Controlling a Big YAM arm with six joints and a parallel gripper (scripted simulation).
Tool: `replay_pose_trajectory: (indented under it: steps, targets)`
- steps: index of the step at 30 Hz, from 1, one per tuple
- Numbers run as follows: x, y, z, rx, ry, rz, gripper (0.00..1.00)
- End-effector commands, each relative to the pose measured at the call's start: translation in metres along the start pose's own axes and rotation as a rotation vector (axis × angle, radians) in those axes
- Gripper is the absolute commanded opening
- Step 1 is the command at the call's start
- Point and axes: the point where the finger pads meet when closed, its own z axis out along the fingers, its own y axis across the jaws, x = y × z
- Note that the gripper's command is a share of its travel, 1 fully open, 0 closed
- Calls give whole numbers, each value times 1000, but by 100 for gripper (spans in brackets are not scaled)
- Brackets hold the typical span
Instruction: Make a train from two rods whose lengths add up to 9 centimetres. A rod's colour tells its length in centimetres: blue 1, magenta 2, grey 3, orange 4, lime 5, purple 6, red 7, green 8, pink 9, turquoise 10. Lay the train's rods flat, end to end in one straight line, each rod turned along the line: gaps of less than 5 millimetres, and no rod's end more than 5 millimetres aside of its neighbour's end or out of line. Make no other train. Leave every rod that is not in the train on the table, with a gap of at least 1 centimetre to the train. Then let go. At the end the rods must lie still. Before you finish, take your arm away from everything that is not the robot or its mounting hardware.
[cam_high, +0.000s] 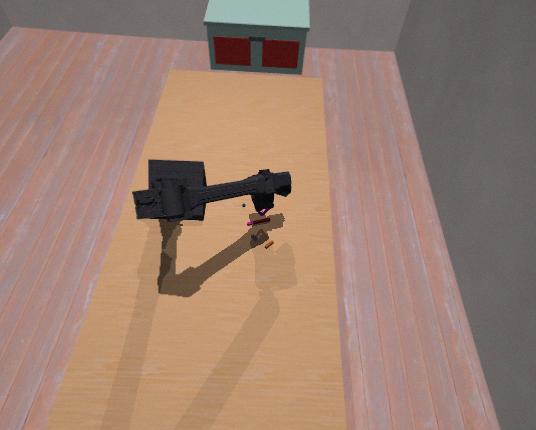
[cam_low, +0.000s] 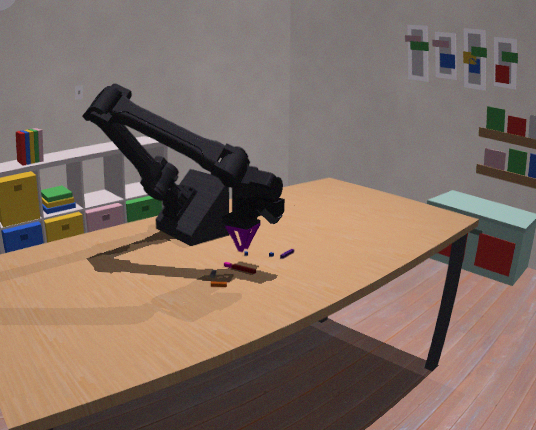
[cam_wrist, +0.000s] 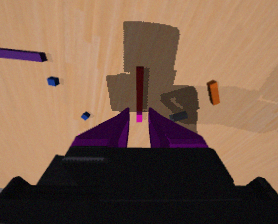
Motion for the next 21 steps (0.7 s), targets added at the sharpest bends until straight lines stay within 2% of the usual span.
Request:
replay_pose_trajectory:
  steps: [1,3,17,18,21]
  targets:
    - [-10,-10,-2,5,-26,25,23]
    - [-3,-3,8,4,-5,5,23]
    - [-3,-4,26,4,-7,7,23]
    - [-10,-7,24,5,-17,17,23]
    - [-3,-2,33,3,-3,4,23]
